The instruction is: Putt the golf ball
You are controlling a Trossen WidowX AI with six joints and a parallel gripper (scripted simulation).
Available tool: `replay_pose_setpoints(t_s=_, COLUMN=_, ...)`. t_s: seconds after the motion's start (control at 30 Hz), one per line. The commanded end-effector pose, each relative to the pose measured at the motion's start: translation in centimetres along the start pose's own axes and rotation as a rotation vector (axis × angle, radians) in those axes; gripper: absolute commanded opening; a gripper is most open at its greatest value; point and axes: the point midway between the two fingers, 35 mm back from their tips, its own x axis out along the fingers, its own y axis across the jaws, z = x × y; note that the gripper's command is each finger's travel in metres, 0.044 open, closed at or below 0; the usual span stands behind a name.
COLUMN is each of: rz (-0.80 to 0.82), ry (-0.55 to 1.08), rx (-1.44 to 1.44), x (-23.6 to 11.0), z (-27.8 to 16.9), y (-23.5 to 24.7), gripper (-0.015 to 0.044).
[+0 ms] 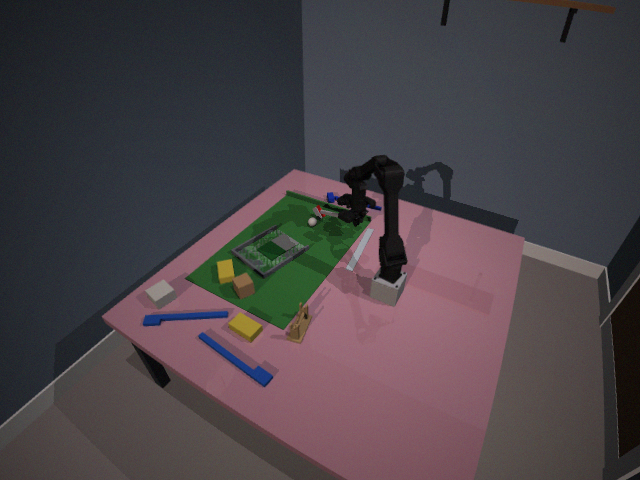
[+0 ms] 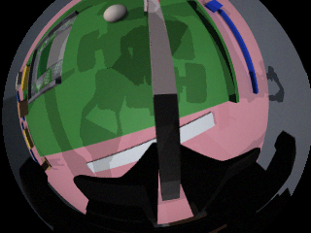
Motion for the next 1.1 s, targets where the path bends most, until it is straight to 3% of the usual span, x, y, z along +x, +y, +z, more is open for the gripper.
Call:
replay_pose_setpoints(t_s=0.0, rz=-0.002, ry=-0.003, rx=0.000, x=0.0, z=0.1, y=-0.3, gripper=0.0000)
replay_pose_setpoints(t_s=0.23, rz=-0.007, ry=-0.006, rx=0.000, x=0.2, z=0.1, y=-3.0, gripper=0.0000)
replay_pose_setpoints(t_s=0.53, rz=-0.004, ry=-0.002, rx=0.005, x=0.3, z=0.0, y=-2.6, gripper=0.0000)
replay_pose_setpoints(t_s=0.9, rz=0.007, ry=-0.006, rx=0.001, x=0.3, z=0.2, y=10.1, gripper=0.0000)
replay_pose_setpoints(t_s=1.07, rz=0.007, ry=-0.007, rx=0.001, x=0.2, z=0.1, y=10.8, gripper=0.0000)
